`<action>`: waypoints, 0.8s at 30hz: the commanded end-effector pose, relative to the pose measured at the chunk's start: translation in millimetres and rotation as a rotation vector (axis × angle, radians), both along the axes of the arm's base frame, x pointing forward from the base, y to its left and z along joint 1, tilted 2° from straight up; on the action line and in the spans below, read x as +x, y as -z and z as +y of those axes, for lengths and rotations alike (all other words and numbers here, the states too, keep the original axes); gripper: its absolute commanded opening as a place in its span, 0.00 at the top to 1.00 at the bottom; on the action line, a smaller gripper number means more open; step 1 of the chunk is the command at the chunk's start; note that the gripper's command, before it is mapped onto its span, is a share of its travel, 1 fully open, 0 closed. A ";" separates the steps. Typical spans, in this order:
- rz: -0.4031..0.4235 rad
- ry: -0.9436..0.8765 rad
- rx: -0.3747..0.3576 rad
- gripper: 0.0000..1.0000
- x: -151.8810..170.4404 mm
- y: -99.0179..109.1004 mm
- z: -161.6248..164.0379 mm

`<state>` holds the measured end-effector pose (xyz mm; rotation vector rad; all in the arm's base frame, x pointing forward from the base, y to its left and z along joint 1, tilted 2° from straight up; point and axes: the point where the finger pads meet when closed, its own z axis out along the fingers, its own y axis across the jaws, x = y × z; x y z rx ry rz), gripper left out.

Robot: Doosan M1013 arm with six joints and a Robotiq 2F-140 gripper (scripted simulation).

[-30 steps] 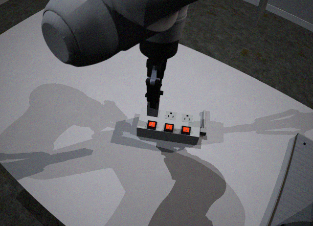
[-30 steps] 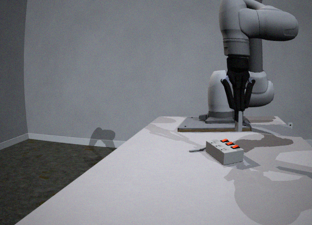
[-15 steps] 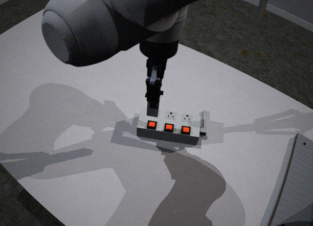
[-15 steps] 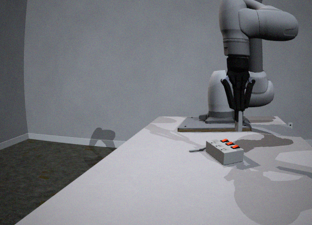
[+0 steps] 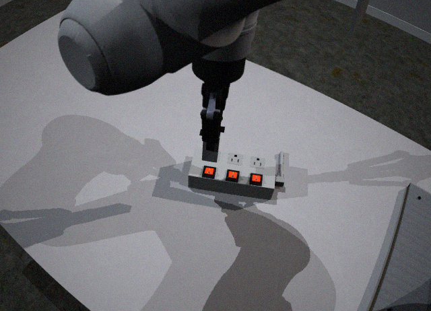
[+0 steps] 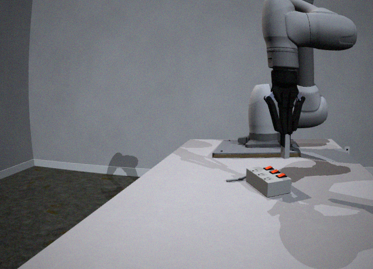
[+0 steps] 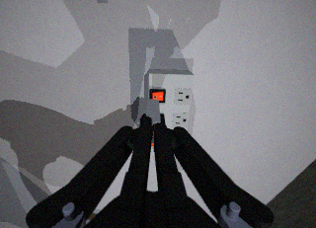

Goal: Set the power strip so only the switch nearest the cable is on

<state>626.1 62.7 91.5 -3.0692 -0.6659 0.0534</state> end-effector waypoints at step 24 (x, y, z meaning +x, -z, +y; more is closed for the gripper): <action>0.000 0.000 0.000 1.00 -0.9 26.6 -0.3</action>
